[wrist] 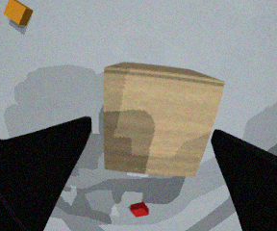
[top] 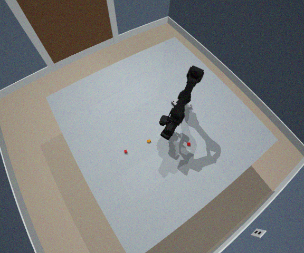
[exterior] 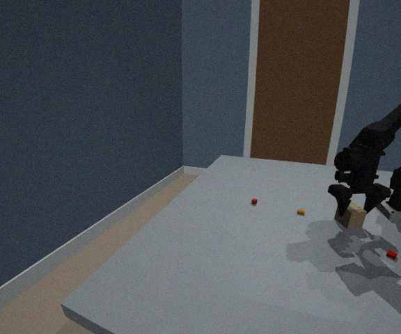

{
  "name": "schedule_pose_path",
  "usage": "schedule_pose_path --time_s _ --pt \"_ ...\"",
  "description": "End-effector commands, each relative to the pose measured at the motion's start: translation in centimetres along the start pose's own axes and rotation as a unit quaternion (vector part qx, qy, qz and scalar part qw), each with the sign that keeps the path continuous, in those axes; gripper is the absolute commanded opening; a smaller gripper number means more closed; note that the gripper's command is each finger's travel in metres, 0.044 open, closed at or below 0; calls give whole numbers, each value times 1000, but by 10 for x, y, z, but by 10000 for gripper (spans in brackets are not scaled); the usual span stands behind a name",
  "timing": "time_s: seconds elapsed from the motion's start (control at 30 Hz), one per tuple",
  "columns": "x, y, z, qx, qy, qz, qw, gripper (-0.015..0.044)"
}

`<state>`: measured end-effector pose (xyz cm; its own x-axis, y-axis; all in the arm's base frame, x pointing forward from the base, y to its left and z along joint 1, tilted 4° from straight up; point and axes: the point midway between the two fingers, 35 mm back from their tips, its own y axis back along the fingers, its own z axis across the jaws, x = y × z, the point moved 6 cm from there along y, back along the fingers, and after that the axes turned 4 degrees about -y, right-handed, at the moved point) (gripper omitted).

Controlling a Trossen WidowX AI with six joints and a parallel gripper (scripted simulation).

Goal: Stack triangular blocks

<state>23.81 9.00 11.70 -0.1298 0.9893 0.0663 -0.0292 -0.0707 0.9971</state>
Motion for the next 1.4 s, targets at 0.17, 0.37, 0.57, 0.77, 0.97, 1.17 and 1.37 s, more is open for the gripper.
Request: schedule_pose_path --time_s 0.17,0.37,0.57,0.77,0.97,1.17,1.37 --pt "1 74 6 -1 0 0 1000 440" --pt "0 110 0 0 0 0 1000 440" --pt "1 108 3 -11 -1 1 1000 440" --pt "1 108 3 -11 -1 1 1000 440" --pt "1 108 3 -11 -1 1 1000 440" --pt "1 108 3 -11 -1 1 1000 440" --pt "1 108 3 -11 -1 1 1000 440"
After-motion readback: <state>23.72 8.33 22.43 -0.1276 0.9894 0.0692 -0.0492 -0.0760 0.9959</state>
